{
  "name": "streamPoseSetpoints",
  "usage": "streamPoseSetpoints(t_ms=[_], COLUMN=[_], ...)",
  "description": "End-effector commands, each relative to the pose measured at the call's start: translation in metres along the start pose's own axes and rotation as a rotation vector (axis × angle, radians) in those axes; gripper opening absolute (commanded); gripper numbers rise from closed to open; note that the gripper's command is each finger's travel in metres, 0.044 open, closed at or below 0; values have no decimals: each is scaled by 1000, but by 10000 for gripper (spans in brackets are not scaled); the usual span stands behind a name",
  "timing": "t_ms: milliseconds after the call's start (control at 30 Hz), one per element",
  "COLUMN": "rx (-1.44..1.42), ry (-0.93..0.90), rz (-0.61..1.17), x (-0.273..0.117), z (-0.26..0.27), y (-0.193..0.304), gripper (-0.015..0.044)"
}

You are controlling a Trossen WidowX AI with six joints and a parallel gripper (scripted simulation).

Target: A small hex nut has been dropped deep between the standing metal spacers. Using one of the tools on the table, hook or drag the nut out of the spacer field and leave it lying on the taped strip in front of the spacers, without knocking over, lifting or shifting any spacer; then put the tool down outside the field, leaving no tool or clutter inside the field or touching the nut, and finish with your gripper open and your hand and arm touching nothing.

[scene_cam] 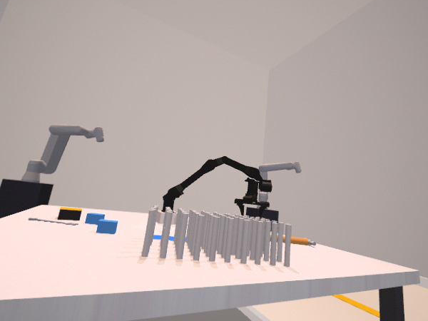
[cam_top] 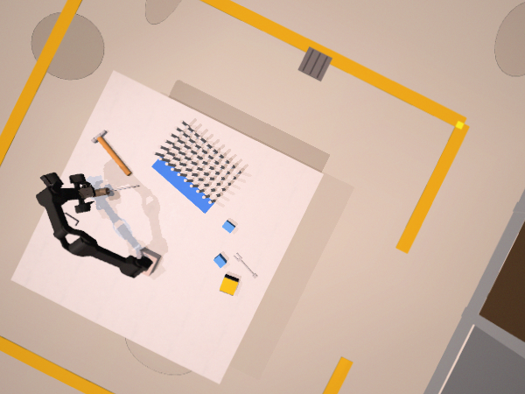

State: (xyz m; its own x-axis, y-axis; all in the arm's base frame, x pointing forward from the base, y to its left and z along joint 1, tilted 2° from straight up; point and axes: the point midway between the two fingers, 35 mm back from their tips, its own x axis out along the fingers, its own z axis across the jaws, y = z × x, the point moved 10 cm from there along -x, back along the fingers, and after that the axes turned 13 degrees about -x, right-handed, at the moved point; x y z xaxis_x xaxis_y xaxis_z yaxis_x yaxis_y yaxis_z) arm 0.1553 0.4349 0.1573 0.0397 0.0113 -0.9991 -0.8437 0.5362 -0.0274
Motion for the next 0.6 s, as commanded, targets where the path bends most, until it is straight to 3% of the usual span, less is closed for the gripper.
streamPoseSetpoints(t_ms=[0,567], rx=[4,-13], ry=[11,10], rz=[-2,-5], x=[0,0], z=[-1,-1], y=[0,1], gripper=[440,440])
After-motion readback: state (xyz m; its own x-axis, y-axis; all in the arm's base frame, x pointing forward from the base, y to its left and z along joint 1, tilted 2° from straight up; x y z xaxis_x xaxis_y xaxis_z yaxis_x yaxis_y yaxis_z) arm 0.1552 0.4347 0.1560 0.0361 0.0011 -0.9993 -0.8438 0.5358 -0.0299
